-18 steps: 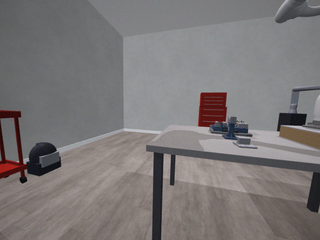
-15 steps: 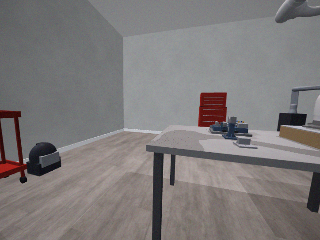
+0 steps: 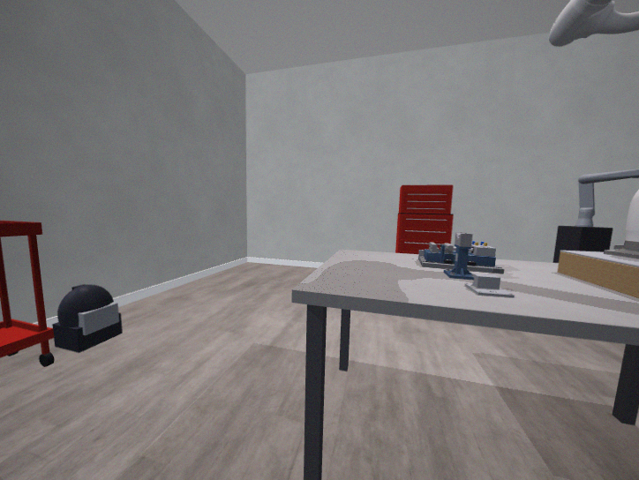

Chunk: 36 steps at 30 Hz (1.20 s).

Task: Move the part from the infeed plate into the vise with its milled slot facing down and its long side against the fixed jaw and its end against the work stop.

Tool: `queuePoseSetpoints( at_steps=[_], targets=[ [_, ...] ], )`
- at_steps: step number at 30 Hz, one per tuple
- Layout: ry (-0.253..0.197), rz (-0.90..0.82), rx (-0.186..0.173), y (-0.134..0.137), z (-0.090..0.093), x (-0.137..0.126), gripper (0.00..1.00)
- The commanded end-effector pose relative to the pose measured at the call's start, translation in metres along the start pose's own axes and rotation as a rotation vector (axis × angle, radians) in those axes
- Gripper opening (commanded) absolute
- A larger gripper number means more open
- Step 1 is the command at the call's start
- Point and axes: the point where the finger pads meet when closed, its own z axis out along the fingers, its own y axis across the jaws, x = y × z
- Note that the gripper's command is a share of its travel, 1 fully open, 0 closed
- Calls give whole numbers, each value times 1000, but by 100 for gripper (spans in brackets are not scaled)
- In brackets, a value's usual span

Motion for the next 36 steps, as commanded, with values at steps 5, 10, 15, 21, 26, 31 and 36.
queuePoseSetpoints(
  at_steps=[5, 10, 15, 21, 26, 31, 36],
  targets=[
    [26, 11, 55, -25, -8, 10, 100],
    [124, 55, 277, -113, -49, 47, 100],
    [187, 84, 433, -172, -90, 73, 100],
    [275, 124, 675, -253, -164, 109, 100],
    [346, 154, 893, -311, -240, 135, 100],
    [403, 175, 1090, -359, -323, 156, 100],
    [454, 189, 1287, -388, -399, 170, 100]
  ],
)
